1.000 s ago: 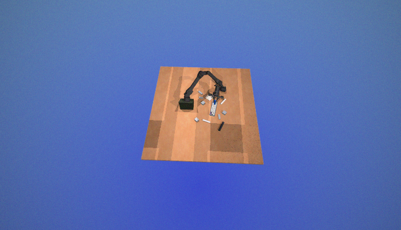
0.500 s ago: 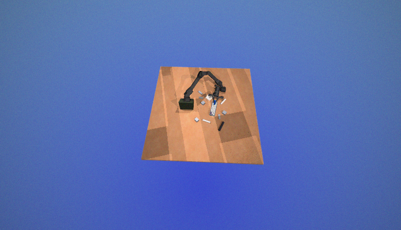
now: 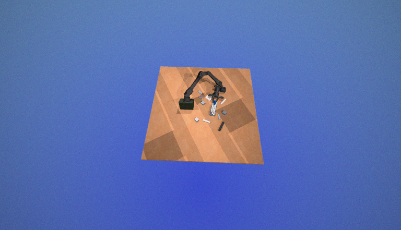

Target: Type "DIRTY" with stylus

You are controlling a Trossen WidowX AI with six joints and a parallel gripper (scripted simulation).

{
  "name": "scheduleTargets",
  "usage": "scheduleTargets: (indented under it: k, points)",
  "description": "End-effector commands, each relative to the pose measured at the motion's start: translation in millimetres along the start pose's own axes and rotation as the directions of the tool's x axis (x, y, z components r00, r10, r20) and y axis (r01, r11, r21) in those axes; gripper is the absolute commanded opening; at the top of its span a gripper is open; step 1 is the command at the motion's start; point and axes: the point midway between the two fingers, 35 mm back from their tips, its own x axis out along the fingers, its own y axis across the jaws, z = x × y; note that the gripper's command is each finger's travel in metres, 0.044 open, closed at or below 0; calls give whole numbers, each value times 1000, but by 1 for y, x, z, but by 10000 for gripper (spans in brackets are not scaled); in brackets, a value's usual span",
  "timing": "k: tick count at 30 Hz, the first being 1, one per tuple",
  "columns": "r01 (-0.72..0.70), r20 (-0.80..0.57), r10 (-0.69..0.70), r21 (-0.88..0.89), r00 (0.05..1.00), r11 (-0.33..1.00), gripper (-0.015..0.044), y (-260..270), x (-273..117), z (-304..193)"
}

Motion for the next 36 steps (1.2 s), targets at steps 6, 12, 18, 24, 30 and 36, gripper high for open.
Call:
scheduleTargets:
  k: [6, 12, 18, 24, 30, 36]
  points:
    - [-1, 5, 1, 4, 1000, 1000, 81, 0, 0, 0]
    - [-1, 4, 1, 4, 1000, 1000, 81, 0, -8, -14]
    - [-1, 3, 1, 4, 1000, 1000, 81, 2, -18, -32]
    - [-1, 3, 1, 4, 1000, 1000, 81, 2, -18, -32]
    - [-3, 8, 3, 6, 1000, 1000, 71, 2, -17, -30]
    - [-2, 7, 2, 6, 1000, 1000, 0, 3, -9, -35]
